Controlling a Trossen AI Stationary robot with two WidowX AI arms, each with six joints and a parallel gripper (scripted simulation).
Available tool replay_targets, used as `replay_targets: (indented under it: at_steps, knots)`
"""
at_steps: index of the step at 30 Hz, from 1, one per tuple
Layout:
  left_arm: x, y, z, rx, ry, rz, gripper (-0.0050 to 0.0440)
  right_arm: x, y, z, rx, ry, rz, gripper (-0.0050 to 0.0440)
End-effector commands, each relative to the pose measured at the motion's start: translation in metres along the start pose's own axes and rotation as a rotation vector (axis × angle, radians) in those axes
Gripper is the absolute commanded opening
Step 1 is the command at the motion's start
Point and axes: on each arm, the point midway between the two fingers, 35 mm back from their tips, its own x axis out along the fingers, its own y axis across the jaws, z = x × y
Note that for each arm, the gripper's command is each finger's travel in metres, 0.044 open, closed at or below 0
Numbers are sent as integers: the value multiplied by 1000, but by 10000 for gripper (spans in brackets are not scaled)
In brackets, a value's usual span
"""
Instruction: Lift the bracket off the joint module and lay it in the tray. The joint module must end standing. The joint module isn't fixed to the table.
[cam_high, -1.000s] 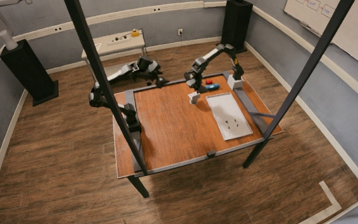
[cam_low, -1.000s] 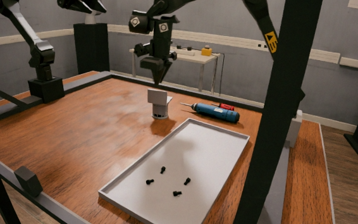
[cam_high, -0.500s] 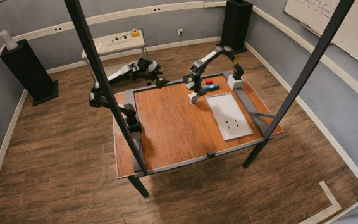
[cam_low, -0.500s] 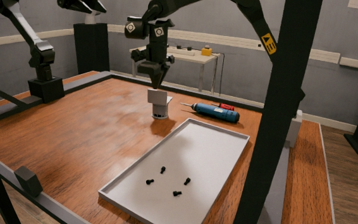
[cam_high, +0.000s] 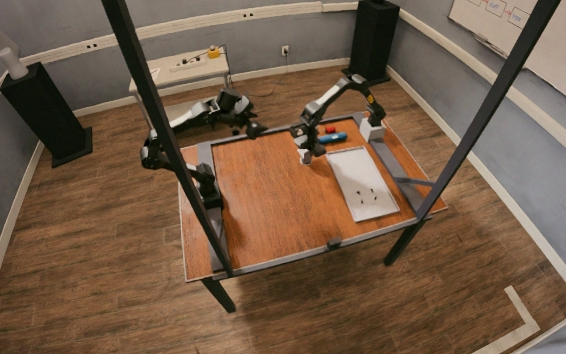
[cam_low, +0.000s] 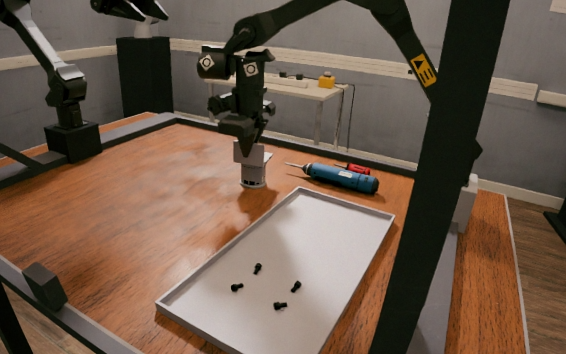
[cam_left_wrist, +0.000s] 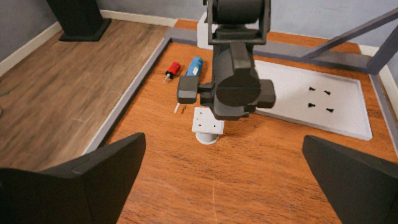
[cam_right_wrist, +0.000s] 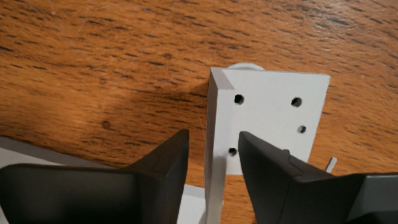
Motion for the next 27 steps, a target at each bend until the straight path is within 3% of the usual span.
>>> replay_targets:
  at_steps: [1,9,22,27]
  knots:
    - [-3,0,4,-1,-14,-1,440,4,-2,0,3,-5,-5,130]
    - [-3,0,4,-1,-14,-1,440,2,-2,1,3,-10,-5,111]
    - [-3,0,4,-1,-14,-1,440,-6,0,4,2,-31,0,11]
    - [-3,0,4,-1,-14,-1,440,-6,0,4,2,-31,0,4]
